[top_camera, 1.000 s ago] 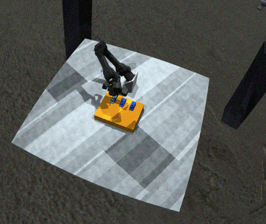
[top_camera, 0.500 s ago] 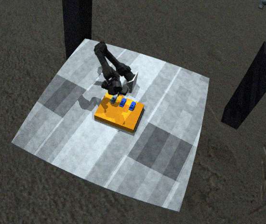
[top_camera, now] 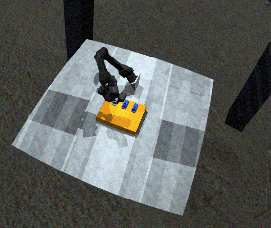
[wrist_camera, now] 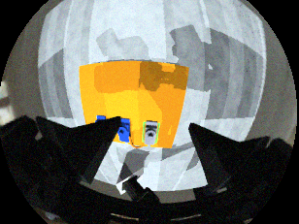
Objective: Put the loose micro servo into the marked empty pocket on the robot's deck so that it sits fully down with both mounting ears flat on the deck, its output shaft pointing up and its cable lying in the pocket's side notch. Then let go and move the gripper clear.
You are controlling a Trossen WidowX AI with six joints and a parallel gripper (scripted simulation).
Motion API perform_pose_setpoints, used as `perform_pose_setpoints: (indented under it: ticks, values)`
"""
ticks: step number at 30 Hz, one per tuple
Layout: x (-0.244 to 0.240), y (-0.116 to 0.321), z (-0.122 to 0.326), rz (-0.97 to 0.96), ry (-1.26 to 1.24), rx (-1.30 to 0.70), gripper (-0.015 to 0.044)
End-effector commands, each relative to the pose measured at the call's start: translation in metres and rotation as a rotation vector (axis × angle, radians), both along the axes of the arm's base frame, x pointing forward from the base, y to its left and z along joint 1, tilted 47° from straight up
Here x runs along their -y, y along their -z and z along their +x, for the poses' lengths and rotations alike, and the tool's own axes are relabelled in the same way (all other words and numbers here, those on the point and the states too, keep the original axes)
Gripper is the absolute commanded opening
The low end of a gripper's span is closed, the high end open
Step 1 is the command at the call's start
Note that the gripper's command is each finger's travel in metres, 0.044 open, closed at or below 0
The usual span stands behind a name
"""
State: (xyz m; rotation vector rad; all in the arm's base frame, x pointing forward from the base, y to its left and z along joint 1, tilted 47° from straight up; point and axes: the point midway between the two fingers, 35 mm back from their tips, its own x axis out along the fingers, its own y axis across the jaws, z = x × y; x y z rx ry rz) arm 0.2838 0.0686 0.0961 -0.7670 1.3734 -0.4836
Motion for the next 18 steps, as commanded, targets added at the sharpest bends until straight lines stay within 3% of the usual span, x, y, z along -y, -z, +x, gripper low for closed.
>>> perform_pose_setpoints:
  ticks: [1,6,18]
  values:
    - [-0.009,-0.007,0.002,0.003,0.003,0.001,0.044]
    - [-0.031,-0.033,-0.011,-0.003,0.001,0.002,0.044]
    - [-0.031,-0.033,-0.011,-0.003,0.001,0.002,0.044]
